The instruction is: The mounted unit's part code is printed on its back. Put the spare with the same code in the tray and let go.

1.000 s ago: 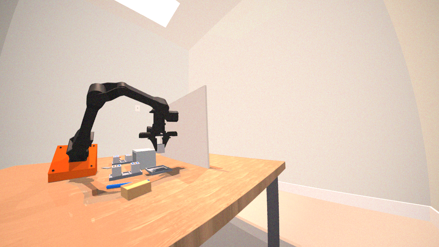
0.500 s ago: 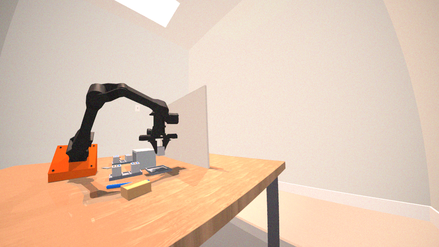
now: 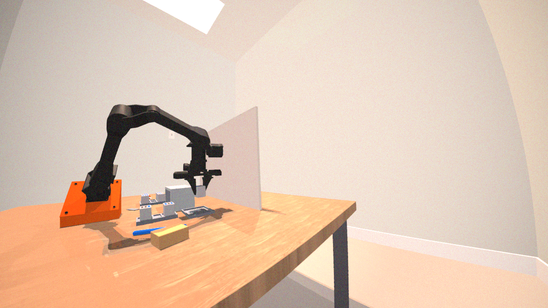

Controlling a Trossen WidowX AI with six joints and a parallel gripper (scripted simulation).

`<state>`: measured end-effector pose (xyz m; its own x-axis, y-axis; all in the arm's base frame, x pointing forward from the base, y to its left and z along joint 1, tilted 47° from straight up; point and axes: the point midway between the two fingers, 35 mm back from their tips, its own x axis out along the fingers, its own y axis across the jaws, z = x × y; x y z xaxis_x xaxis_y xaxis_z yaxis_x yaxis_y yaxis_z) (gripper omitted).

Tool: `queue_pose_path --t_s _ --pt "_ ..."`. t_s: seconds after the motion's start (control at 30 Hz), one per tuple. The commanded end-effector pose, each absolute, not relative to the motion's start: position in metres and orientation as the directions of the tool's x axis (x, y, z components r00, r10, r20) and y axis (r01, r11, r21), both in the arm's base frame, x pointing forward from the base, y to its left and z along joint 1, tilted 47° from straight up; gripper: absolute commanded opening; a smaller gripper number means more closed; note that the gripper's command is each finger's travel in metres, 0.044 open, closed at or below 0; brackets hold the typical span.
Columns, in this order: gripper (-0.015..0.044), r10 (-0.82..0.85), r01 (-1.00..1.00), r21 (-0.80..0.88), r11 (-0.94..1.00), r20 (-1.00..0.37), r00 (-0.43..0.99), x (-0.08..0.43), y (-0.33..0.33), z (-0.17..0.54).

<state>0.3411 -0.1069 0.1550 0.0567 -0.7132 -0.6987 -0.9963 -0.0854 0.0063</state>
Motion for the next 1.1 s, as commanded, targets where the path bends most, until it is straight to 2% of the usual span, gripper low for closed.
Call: queue_pose_path --t_s 0.0,1.07 --pt "0.0 -0.717 -0.996 0.017 -0.087 -0.695 0.051 0.339 -0.11 0.151" --pt "0.0 -0.723 -0.997 0.019 -0.078 -0.689 0.044 0.337 -0.13 0.133"
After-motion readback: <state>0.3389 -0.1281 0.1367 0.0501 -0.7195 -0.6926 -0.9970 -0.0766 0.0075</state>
